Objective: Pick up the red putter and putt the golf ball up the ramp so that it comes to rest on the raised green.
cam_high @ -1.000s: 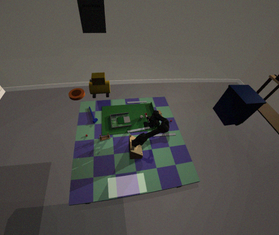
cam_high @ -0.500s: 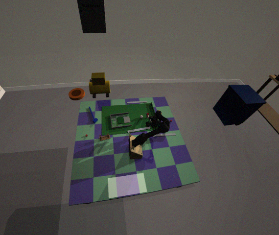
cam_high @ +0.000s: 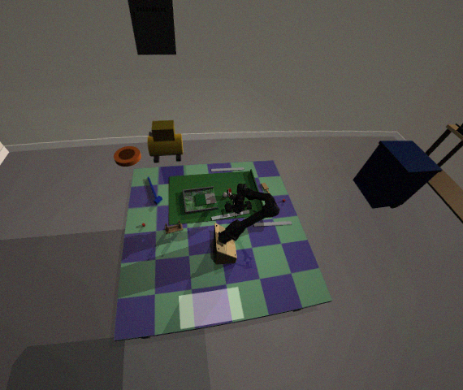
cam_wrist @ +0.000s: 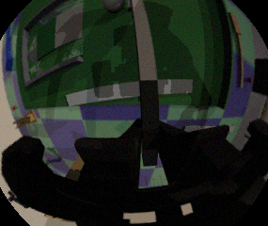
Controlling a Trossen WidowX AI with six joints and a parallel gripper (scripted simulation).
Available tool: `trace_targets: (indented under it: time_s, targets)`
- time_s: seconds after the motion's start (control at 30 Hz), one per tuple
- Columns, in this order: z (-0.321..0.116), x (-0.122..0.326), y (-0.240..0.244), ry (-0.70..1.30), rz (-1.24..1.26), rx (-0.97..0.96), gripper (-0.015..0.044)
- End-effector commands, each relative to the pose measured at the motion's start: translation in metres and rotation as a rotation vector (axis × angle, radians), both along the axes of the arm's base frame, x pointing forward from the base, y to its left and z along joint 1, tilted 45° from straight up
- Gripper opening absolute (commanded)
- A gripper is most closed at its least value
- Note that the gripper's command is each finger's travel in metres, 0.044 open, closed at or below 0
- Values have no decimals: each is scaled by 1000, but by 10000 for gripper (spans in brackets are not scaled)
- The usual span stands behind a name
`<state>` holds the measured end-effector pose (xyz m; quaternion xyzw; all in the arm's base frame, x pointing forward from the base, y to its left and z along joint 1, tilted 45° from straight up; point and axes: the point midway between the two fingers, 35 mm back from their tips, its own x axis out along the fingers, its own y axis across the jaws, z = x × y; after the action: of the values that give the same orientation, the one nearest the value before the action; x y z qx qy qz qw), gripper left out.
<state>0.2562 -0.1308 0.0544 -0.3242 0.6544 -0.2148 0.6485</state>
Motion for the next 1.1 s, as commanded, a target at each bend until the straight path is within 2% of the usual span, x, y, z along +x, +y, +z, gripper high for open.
trace_targets:
  time_s: [0.0, 0.5, 1.07]
  targets:
    - [-9, -6, 8, -11, -9, -14, 0]
    - [32, -9, 51, -11, -9, -11, 0]
    - [24, -10, 47, 2, -5, -6, 0]
